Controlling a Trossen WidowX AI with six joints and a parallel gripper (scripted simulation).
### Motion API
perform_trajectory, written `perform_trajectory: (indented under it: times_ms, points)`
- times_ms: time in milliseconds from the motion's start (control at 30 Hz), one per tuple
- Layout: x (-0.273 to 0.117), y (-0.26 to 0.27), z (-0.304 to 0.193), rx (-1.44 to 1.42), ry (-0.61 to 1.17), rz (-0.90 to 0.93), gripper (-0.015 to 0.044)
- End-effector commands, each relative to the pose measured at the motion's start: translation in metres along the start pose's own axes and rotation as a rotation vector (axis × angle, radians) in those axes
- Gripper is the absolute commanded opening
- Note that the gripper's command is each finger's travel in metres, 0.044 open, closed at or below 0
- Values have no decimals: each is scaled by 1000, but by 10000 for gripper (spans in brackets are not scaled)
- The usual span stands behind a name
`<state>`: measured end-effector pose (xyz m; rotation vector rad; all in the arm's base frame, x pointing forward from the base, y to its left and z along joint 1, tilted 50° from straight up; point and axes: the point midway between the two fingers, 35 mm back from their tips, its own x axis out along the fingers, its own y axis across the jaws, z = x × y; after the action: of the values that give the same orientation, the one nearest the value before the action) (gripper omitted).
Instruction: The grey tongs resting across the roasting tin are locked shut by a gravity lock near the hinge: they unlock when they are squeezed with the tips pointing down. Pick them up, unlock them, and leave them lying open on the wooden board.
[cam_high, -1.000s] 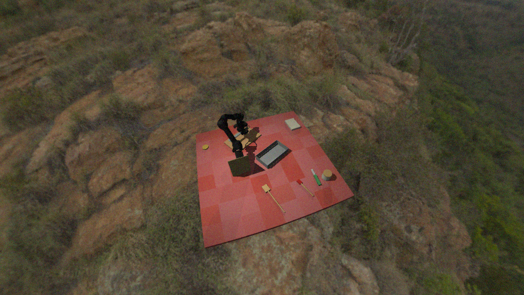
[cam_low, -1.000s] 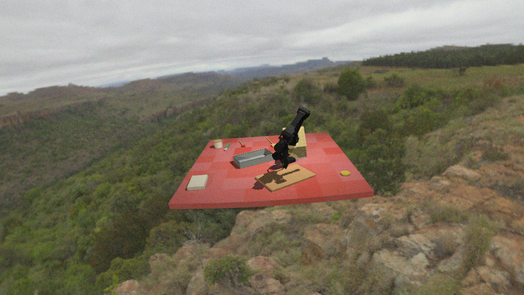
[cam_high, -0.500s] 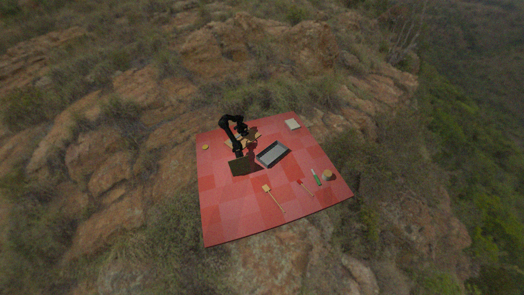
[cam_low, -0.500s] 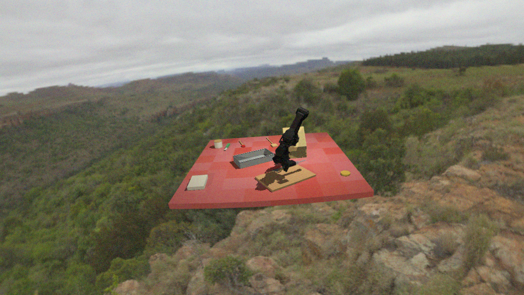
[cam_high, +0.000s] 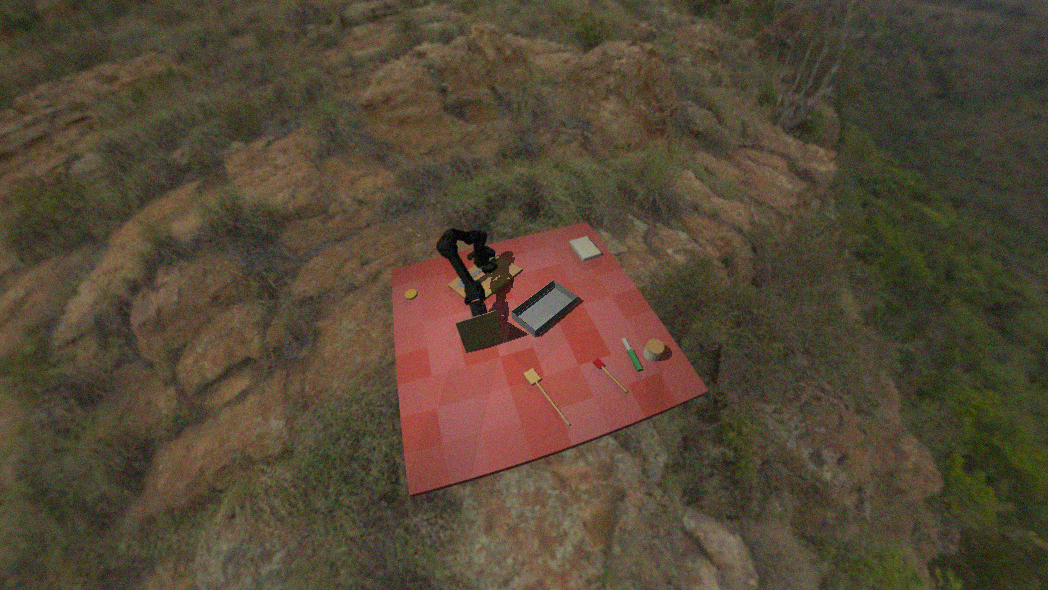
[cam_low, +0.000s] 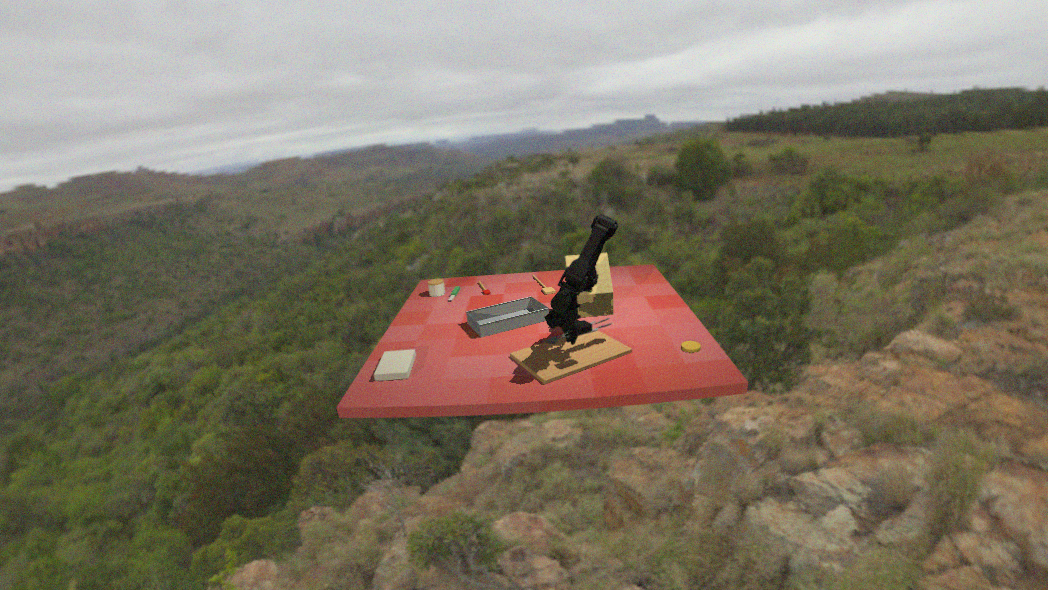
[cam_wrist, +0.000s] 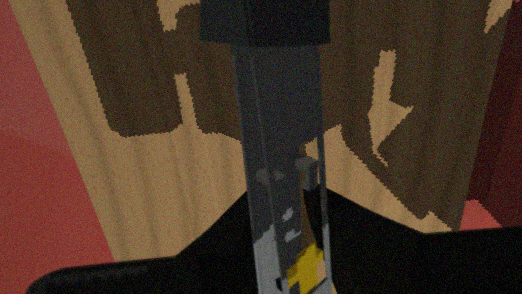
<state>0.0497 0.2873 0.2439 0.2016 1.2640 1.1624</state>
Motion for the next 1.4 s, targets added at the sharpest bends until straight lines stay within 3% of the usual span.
perform_trajectory:
  times_ms: [0, 333, 467, 733, 1000, 1200, 1367]
  points:
    - [0, 0, 0, -1, 0, 0, 191]
    - [0, 0, 0, -1, 0, 0, 440]
    - [-2, -12, 2, -8, 7, -18, 440]
    - [-22, -87, 9, -26, 51, -84, 440]
    - [-55, -145, 1, -1, 27, -36, 440]
    - [-66, -152, 0, 5, 9, -24, 440]
    - [-101, -148, 2, 8, 16, -39, 440]
